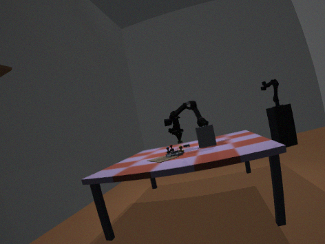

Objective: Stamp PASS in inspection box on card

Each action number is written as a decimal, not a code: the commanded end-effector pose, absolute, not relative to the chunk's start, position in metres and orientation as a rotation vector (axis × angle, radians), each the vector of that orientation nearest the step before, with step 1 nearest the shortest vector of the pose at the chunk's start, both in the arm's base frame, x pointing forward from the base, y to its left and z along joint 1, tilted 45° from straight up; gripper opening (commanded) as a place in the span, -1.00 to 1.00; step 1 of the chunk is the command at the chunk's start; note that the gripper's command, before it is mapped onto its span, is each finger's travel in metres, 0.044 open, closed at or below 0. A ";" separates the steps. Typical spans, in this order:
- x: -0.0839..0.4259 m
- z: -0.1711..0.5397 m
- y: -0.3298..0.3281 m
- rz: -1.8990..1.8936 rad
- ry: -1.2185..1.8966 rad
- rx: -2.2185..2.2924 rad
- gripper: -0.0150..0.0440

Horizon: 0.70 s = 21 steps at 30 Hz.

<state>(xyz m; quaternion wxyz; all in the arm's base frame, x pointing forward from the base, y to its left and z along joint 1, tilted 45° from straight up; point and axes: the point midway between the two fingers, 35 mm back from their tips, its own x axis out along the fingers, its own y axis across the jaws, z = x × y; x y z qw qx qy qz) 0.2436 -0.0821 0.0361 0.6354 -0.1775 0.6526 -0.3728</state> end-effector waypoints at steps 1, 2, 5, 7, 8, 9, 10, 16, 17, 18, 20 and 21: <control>0.243 0.034 -0.085 -0.851 1.494 -0.412 -0.49; 0.243 0.033 -0.085 -0.850 1.494 -0.412 -0.49; 0.243 0.032 -0.086 -0.850 1.494 -0.412 -0.49; 0.243 0.031 -0.087 -0.850 1.494 -0.412 -0.49; 0.243 0.031 -0.088 -0.850 1.494 -0.411 -0.49; 0.243 0.030 -0.088 -0.850 1.493 -0.411 -0.49; 0.243 0.030 -0.089 -0.850 1.493 -0.411 -0.49; 0.242 0.027 -0.091 -0.849 1.493 -0.411 -0.49; 0.242 0.026 -0.092 -0.849 1.493 -0.411 -0.49; 0.242 0.026 -0.092 -0.849 1.493 -0.411 -0.49; 0.242 0.025 -0.093 -0.849 1.493 -0.411 -0.49; 0.242 0.024 -0.094 -0.849 1.493 -0.411 -0.49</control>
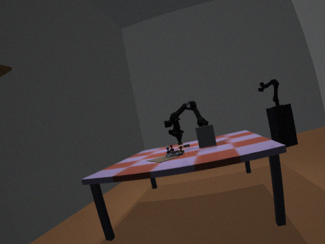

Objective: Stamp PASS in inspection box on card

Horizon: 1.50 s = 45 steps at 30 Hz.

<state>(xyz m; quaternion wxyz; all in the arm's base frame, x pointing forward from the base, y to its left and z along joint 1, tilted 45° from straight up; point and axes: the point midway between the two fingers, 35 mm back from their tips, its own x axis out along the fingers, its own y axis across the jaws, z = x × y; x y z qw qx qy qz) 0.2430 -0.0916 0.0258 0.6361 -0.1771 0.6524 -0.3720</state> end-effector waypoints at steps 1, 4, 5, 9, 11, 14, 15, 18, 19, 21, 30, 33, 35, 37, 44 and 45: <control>0.242 0.024 -0.094 -0.849 1.493 -0.411 -0.49; 0.242 0.022 -0.096 -0.849 1.493 -0.411 -0.49; 0.242 0.022 -0.096 -0.849 1.493 -0.411 -0.49; 0.242 0.020 -0.098 -0.848 1.492 -0.411 -0.49; 0.241 0.019 -0.099 -0.848 1.492 -0.411 -0.49; 0.241 0.018 -0.100 -0.848 1.492 -0.411 -0.49; 0.241 0.017 -0.101 -0.848 1.492 -0.411 -0.49; 0.241 0.016 -0.102 -0.848 1.492 -0.411 -0.49; 0.241 0.015 -0.103 -0.848 1.492 -0.411 -0.49; 0.241 0.014 -0.104 -0.848 1.492 -0.411 -0.49; 0.240 0.010 -0.108 -0.849 1.491 -0.411 -0.49; 0.239 0.009 -0.109 -0.849 1.491 -0.412 -0.49; 0.239 0.008 -0.110 -0.849 1.491 -0.412 -0.49; 0.239 0.007 -0.111 -0.849 1.491 -0.412 -0.49; 0.238 0.004 -0.114 -0.849 1.490 -0.412 -0.49; 0.238 0.004 -0.115 -0.850 1.490 -0.412 -0.49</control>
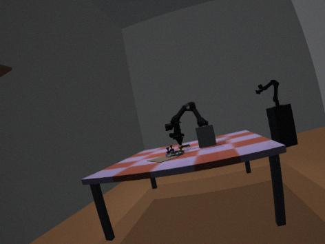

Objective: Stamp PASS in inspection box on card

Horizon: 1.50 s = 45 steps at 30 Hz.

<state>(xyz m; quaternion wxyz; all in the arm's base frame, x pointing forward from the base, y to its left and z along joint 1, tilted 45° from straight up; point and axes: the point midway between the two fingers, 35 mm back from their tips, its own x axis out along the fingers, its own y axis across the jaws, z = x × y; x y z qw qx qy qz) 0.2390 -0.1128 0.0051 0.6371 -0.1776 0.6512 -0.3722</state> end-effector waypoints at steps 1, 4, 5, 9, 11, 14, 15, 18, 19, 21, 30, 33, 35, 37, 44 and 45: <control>0.238 0.003 -0.115 -0.850 1.490 -0.413 -0.49; 0.237 0.002 -0.117 -0.850 1.490 -0.413 -0.49; 0.237 0.001 -0.117 -0.850 1.490 -0.413 -0.49; 0.236 0.000 -0.119 -0.850 1.490 -0.413 -0.49; 0.236 -0.001 -0.120 -0.851 1.490 -0.414 -0.49; 0.236 -0.002 -0.121 -0.851 1.489 -0.414 -0.49; 0.235 -0.003 -0.122 -0.851 1.489 -0.414 -0.49; 0.235 -0.004 -0.123 -0.852 1.489 -0.415 -0.49; 0.235 -0.004 -0.124 -0.852 1.489 -0.415 -0.49; 0.234 -0.005 -0.125 -0.852 1.489 -0.415 -0.49; 0.234 -0.006 -0.126 -0.852 1.489 -0.415 -0.49; 0.234 -0.006 -0.126 -0.852 1.489 -0.415 -0.49; 0.234 -0.007 -0.126 -0.852 1.489 -0.415 -0.49; 0.234 -0.007 -0.127 -0.852 1.489 -0.415 -0.49; 0.234 -0.008 -0.128 -0.853 1.489 -0.415 -0.49; 0.234 -0.008 -0.128 -0.853 1.489 -0.415 -0.49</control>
